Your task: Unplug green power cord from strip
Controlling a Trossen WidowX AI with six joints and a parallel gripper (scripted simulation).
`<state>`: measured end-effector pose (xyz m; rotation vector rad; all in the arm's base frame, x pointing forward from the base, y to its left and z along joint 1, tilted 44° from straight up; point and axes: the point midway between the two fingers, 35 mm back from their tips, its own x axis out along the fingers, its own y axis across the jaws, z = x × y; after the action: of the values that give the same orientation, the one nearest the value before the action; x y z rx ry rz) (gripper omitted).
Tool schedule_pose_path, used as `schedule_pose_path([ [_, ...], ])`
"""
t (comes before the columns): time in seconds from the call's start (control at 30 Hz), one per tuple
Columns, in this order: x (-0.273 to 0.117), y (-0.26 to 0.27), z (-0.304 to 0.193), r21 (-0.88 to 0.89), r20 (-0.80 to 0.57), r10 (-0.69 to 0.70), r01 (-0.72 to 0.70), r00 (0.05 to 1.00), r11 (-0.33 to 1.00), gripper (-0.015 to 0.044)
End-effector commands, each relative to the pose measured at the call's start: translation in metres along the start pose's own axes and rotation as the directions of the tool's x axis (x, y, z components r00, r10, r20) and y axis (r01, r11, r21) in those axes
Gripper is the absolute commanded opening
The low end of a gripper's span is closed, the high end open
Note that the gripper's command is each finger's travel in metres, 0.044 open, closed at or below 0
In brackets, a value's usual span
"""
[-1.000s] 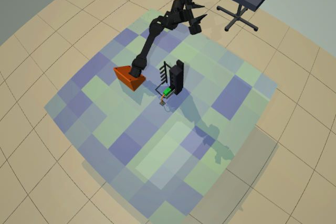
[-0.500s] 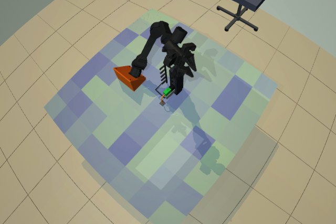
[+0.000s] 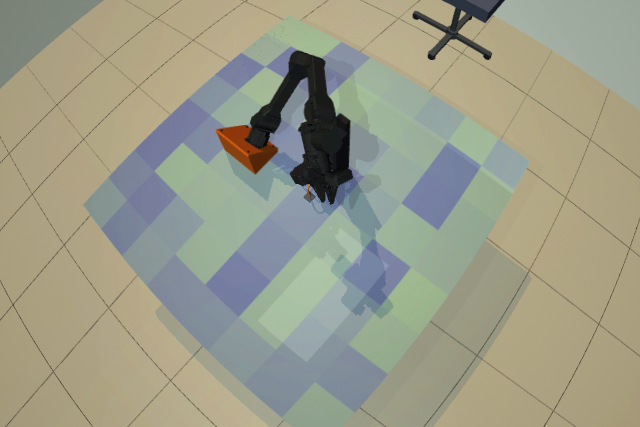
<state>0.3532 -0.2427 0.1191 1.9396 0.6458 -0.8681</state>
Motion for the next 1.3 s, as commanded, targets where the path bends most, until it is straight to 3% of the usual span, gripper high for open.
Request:
schedule_pose_path([
  [0.0,0.02,-0.066,-0.018,-0.029,-0.115,-0.247,0.245,0.962,0.969,0.016],
  [0.17,0.021,-0.136,-0.046,-0.084,-0.266,-0.492,0.488,0.829,0.869,0.016],
  [0.3,0.011,-0.174,-0.067,-0.13,-0.37,-0.609,0.61,0.702,0.782,0.016],
  [1.27,0.002,-0.171,-0.091,-0.132,-0.375,-0.614,0.615,0.694,0.777,0.016],
])
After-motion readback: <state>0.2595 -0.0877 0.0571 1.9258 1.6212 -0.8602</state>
